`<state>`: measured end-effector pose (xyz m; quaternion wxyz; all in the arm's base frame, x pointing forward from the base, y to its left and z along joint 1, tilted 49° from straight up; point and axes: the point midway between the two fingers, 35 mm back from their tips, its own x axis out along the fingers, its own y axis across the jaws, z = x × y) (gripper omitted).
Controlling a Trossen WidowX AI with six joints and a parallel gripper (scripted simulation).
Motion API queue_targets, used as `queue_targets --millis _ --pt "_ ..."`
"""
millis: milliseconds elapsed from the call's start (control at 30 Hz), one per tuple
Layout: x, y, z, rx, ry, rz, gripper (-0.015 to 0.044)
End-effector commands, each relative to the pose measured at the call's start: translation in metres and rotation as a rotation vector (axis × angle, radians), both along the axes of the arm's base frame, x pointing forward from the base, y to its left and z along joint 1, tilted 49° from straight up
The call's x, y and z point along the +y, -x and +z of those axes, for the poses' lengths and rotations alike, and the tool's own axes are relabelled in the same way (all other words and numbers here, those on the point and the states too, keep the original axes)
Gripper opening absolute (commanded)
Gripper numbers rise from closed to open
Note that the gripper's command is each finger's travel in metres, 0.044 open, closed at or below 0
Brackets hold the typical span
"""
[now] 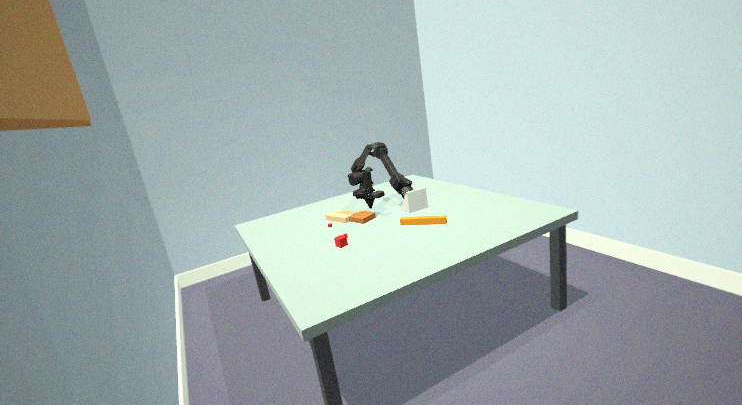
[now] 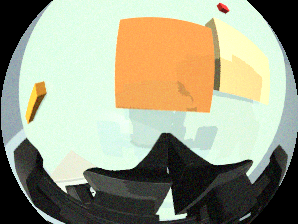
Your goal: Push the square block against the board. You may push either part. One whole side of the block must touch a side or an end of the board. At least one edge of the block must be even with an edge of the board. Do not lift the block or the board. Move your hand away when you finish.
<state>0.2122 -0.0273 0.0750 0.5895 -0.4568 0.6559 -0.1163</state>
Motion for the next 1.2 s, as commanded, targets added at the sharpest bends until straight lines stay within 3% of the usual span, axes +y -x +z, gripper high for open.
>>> queue_targets --millis 0,1167 --pt "-0.025 0.002 -0.02 0.013 0.015 -0.003 0.0" --pt "-0.012 -0.028 -0.028 0.012 0.013 -0.003 0.0"
